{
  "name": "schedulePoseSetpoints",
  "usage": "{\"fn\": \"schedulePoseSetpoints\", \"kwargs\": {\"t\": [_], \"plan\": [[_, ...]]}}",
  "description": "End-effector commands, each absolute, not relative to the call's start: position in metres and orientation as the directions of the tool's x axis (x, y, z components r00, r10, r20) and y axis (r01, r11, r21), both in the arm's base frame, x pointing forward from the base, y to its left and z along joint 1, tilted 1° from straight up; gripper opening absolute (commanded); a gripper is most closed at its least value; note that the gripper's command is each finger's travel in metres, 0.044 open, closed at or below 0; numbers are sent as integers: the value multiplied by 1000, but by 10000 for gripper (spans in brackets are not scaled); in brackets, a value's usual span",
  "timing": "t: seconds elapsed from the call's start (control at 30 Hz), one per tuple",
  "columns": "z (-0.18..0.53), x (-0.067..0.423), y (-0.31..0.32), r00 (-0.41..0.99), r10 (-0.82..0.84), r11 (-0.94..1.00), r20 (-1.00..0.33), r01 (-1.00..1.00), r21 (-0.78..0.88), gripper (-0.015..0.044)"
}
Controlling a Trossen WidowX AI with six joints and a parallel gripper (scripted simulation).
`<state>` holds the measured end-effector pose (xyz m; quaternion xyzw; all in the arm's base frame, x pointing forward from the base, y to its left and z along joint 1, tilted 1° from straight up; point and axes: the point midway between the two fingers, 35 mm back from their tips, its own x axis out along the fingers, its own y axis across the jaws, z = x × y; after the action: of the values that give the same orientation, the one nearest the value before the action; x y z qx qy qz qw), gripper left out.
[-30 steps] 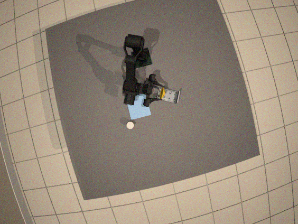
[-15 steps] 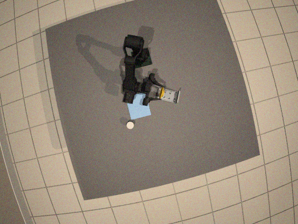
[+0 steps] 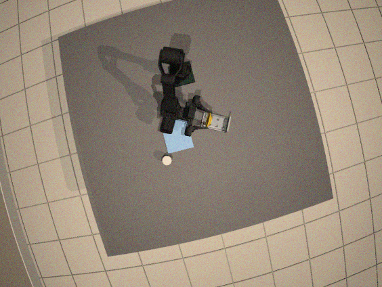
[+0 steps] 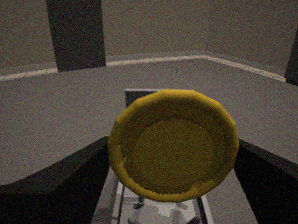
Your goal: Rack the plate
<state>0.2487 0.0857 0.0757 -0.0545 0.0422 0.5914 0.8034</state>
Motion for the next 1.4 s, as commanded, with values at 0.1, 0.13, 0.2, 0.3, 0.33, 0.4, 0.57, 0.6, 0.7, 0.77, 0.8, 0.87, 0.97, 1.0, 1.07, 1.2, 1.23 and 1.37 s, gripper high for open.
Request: {"fn": "schedulePoseSetpoints", "kwargs": {"t": [0.1, 0.13, 0.2, 0.3, 0.33, 0.4, 0.57, 0.6, 0.7, 0.77, 0.8, 0.87, 0.97, 1.0, 1.07, 1.2, 1.23, 1.37], "plan": [[69, 247, 91, 295, 946, 293, -134, -955, -34, 0], [68, 247, 91, 296, 946, 294, -134, -955, -34, 0], [67, 247, 92, 296, 946, 294, -133, -955, -36, 0], [66, 247, 93, 297, 946, 295, -132, -955, -37, 0], [65, 247, 93, 297, 946, 295, -132, -955, -38, 0], [56, 248, 93, 298, 945, 295, -131, -955, -40, 0], [47, 248, 92, 299, 945, 296, -131, -954, -43, 0], [50, 249, 92, 299, 945, 296, -131, -954, -45, 0], [51, 250, 92, 299, 945, 296, -131, -954, -46, 0], [51, 250, 92, 299, 945, 296, -131, -954, -46, 0], [51, 250, 92, 299, 945, 296, -131, -954, -46, 0], [51, 250, 92, 299, 945, 296, -131, -954, -46, 0], [51, 250, 92, 300, 945, 296, -131, -954, -48, 26], [51, 250, 92, 300, 945, 296, -130, -954, -49, 53], [51, 250, 92, 300, 945, 296, -130, -954, -49, 105], [51, 250, 92, 300, 945, 296, -130, -954, -49, 210], [51, 250, 92, 300, 945, 296, -130, -954, -49, 236], [51, 250, 92, 300, 945, 296, -130, -954, -49, 341]]}}
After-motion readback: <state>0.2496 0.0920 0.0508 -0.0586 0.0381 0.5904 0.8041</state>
